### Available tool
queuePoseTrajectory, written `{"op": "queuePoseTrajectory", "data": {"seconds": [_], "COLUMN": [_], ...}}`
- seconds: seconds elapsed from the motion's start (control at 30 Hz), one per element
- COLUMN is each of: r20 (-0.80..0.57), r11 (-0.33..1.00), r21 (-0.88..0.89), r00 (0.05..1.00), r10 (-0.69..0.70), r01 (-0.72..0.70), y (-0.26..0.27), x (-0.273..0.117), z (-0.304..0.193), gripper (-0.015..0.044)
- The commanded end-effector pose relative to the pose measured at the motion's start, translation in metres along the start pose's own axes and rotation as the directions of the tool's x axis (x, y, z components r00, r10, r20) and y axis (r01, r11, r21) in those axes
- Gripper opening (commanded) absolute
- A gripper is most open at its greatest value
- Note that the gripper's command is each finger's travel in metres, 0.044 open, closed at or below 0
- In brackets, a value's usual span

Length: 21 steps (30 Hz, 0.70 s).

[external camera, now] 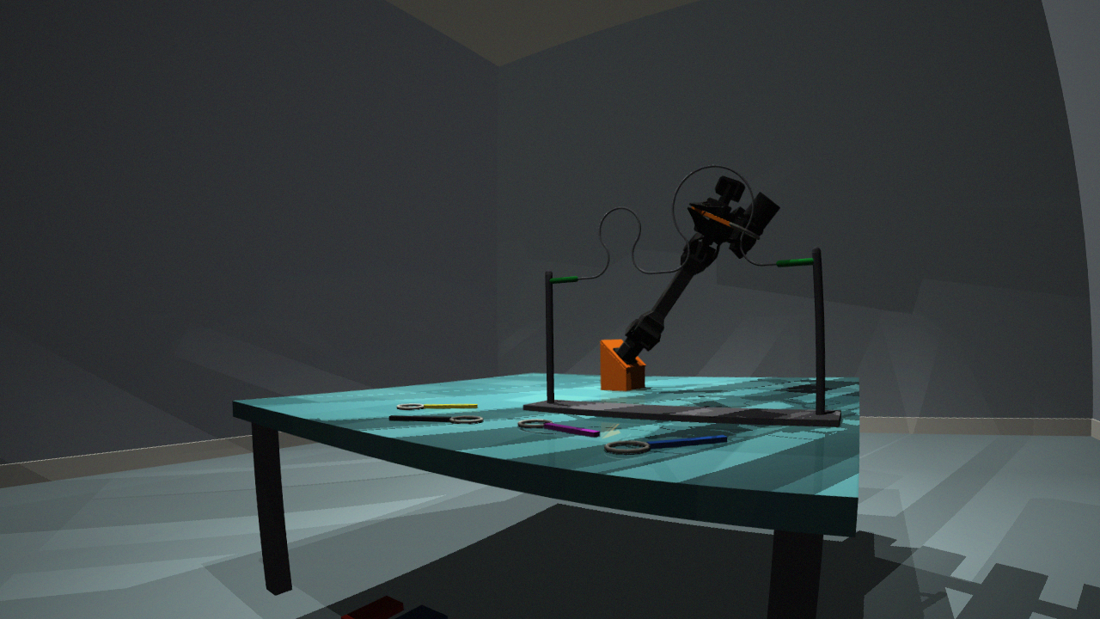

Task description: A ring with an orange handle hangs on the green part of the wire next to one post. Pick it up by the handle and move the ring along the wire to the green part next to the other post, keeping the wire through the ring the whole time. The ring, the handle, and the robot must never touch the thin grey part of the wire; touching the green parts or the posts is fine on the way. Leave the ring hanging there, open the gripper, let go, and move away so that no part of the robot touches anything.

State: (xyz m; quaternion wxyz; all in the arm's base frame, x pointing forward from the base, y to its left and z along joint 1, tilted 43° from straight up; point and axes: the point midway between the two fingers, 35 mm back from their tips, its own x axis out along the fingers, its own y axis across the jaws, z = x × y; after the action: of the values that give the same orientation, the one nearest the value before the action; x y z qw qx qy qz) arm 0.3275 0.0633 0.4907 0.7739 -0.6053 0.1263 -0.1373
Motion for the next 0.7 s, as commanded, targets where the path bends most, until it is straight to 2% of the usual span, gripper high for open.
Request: {"op": "queuePoseTrajectory", "data": {"seconds": [0.0,0.67], "r20": [0.004,0.006], "r11": [1.0,0.992], "r21": [-0.005,0.116], "r00": [1.0,0.999], "r10": [-0.009,0.048], "r01": [0.009,-0.049], "y": [-0.0078,-0.0102], "x": [-0.0008,-0.0012], "z": [0.0005,0.0011], "gripper": [-0.015,-0.015]}}
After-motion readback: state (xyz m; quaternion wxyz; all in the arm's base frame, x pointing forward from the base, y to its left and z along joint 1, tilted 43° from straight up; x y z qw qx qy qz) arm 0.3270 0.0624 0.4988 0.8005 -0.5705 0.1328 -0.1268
